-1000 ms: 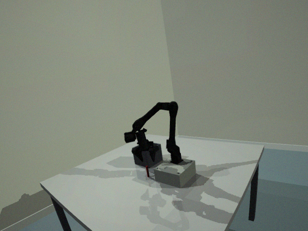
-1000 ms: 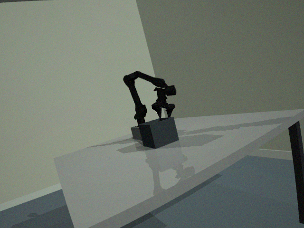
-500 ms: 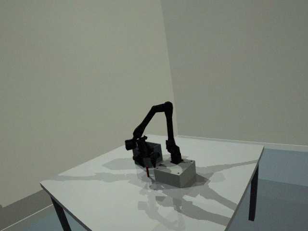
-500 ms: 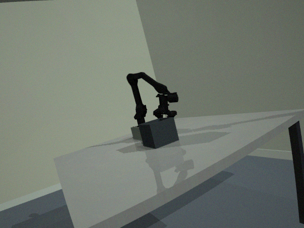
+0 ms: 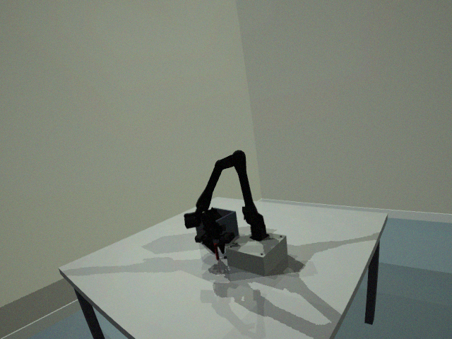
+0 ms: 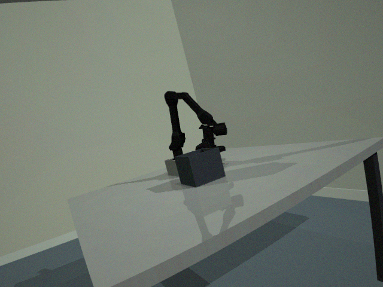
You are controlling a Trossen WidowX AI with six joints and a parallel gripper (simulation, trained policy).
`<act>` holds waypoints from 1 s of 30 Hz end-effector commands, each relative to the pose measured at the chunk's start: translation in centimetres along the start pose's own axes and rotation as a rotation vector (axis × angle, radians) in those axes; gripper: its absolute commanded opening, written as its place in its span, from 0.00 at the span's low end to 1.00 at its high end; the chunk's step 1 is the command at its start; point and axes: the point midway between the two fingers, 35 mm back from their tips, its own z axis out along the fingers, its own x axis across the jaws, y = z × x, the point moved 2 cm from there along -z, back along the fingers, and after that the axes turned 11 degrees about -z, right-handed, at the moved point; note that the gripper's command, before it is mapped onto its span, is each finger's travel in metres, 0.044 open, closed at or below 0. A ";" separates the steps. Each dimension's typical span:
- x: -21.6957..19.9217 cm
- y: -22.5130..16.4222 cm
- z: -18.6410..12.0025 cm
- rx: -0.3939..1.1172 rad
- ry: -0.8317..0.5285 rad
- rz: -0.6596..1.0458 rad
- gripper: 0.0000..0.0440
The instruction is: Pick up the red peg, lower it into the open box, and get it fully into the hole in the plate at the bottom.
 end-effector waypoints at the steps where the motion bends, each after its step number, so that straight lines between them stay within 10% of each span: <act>1: 0.4 -0.3 0.8 0.001 0.000 -0.010 0.27; 6: 1.1 -0.7 1.3 0.011 0.017 -0.033 0.01; 30: 5.7 -1.7 -4.5 0.071 0.220 0.008 0.00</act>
